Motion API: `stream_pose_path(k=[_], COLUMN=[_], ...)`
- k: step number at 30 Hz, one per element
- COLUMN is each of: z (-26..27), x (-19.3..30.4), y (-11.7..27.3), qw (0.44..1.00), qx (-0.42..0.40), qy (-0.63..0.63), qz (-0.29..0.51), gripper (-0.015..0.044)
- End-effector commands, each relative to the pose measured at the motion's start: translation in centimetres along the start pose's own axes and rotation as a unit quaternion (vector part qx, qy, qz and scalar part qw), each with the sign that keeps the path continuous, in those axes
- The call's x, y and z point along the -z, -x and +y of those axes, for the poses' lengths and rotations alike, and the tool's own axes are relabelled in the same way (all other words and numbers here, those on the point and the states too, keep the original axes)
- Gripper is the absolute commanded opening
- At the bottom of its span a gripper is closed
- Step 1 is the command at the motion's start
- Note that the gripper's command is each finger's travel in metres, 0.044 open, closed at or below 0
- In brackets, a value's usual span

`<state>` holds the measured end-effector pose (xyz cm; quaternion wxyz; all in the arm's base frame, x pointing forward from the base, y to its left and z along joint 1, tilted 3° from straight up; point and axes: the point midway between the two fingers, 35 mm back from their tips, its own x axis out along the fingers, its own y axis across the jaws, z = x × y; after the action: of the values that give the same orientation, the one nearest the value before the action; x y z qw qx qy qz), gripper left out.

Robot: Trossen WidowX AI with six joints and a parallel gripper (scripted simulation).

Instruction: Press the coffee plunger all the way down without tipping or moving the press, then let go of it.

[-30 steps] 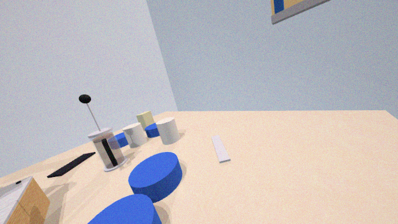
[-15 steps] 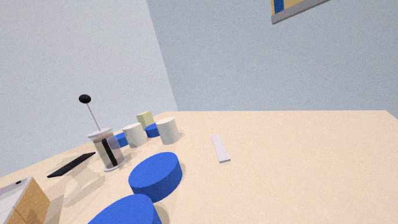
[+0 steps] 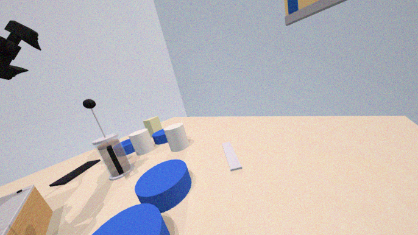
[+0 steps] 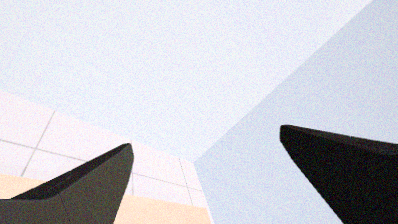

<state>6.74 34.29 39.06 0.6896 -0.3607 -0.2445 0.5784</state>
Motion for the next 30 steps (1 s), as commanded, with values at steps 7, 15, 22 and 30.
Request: stream_pose_path(k=[7,15,22,30], z=[-1.6,0.4,1.8,5.7], x=[12.8,20.3,21.7,24.9], y=[10.3,20.4,21.9,21.5], qw=[0.929,0.767,0.733,0.735], qx=[0.119,0.296,0.327,0.323], qy=[-0.268,-0.45,-0.475,-0.475], qz=[0.226,0.349,0.361,0.36], gripper=[0.044,0.044,0.044,0.044])
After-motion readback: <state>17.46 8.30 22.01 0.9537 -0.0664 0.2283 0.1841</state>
